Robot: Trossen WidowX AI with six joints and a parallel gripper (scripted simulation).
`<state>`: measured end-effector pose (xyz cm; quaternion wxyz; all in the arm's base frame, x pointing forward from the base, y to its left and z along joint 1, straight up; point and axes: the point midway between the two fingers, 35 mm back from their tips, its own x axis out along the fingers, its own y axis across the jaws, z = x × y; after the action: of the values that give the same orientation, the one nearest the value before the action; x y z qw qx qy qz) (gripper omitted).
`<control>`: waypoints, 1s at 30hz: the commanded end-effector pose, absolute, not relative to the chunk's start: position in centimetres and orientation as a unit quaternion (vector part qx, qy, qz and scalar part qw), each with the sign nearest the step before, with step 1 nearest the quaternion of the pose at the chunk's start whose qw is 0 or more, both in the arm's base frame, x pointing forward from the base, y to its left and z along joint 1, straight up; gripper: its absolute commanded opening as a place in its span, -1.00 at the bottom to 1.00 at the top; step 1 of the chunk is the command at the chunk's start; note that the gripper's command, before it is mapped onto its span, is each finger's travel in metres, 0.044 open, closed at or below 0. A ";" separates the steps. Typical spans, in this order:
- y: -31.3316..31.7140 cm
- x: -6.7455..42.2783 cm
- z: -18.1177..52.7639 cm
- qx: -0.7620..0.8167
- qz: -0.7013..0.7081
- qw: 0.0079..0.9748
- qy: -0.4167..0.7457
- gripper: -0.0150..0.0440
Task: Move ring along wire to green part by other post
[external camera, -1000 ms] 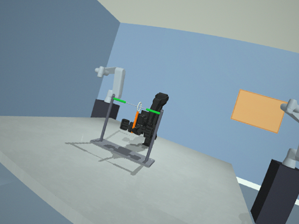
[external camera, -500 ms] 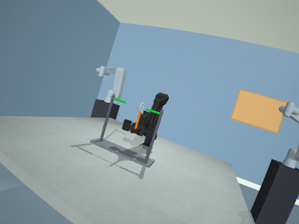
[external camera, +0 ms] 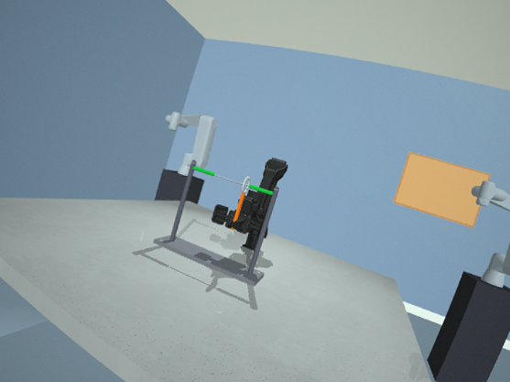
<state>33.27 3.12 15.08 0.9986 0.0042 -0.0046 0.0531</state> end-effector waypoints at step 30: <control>5.6 31.2 15.3 -0.001 0.054 0.995 0.079 -1.00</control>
<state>31.41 5.29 14.49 0.9960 -0.0035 0.0707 0.0545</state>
